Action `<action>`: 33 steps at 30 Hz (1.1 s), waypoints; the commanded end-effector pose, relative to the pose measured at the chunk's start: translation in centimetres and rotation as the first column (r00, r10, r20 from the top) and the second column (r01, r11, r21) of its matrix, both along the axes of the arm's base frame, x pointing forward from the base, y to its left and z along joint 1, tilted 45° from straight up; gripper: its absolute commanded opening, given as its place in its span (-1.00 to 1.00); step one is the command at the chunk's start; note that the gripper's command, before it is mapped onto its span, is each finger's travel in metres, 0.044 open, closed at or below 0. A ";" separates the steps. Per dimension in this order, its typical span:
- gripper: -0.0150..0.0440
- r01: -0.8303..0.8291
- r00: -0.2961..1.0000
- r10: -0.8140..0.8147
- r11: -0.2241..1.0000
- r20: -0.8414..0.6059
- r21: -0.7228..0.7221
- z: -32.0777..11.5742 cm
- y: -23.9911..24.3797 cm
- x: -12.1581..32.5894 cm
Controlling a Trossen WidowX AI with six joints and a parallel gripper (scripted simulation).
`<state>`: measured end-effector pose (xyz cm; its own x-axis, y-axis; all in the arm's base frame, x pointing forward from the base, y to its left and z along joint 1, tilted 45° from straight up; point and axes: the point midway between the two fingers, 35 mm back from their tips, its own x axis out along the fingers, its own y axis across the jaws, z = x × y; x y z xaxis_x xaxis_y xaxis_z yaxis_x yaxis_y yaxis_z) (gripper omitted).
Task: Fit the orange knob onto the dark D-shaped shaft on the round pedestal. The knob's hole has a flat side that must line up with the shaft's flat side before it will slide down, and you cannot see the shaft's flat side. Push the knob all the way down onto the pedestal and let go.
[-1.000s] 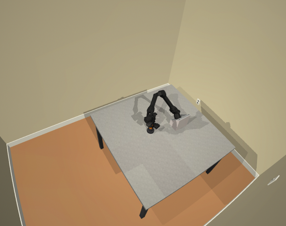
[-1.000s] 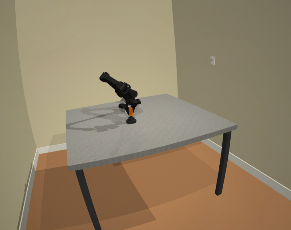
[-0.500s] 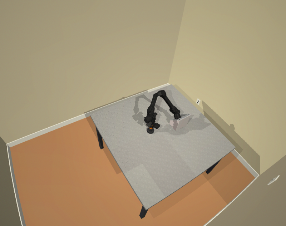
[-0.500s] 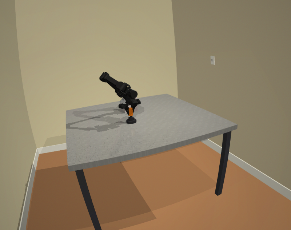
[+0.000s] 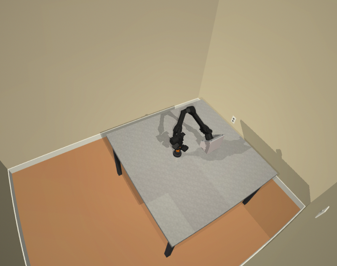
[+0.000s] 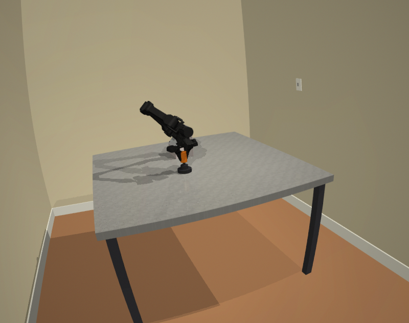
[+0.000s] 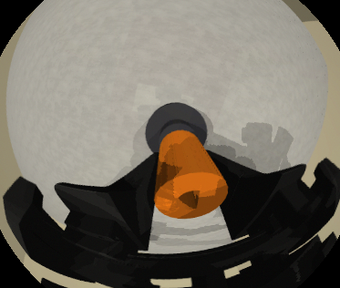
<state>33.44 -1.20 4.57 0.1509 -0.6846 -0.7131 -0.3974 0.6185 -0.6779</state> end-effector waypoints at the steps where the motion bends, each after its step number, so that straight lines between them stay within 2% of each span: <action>1: -0.49 -0.004 1.000 0.004 1.000 0.001 -0.004 -0.1 0.0 0.0; 22: -0.49 -0.004 1.000 0.004 1.000 0.001 -0.004 0.3 0.1 0.1; 29: -0.49 -0.147 0.980 0.142 0.989 -0.137 -0.025 0.3 0.2 0.2; 33: -0.49 -0.155 0.978 0.150 0.988 -0.144 -0.025 0.1 0.1 0.2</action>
